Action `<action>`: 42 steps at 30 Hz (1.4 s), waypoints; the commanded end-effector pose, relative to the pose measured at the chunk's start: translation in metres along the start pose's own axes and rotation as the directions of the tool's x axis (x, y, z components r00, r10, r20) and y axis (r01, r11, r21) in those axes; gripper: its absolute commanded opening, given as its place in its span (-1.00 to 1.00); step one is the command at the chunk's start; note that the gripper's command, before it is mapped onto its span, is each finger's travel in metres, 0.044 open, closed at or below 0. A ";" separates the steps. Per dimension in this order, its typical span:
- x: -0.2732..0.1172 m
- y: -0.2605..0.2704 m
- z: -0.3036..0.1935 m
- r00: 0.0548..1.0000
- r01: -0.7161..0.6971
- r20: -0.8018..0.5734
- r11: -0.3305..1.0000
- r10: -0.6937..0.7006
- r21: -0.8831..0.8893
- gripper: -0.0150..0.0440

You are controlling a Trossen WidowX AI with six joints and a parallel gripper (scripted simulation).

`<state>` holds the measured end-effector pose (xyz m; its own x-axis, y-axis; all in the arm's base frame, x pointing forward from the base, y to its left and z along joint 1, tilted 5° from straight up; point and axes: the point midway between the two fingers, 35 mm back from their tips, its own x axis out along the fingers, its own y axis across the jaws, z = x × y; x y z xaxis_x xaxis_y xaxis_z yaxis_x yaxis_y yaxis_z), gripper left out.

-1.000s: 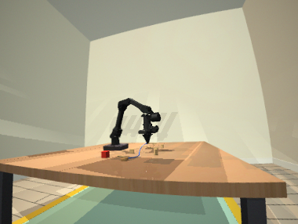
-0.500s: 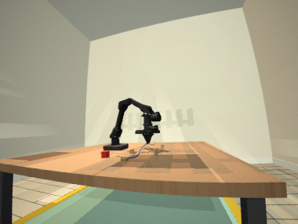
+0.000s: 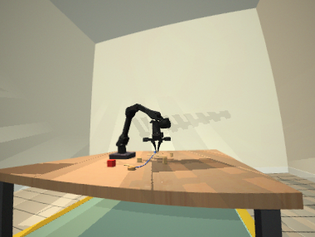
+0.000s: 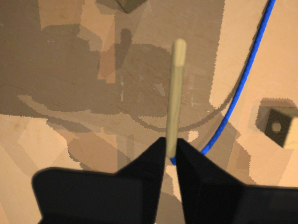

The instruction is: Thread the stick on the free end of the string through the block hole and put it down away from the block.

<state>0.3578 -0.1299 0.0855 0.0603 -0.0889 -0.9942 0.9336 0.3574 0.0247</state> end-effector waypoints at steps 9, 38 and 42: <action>0.001 0.002 0.013 1.000 -0.002 -0.002 0.892 0.003 0.451 -0.49; 0.002 0.001 0.042 1.000 -0.003 0.002 0.045 0.004 0.999 -0.49; 0.002 0.001 0.042 1.000 -0.003 0.003 0.021 0.004 1.000 -0.49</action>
<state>0.3717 -0.1680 0.0882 0.0630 -0.0944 -0.9935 0.4248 -0.8983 0.1123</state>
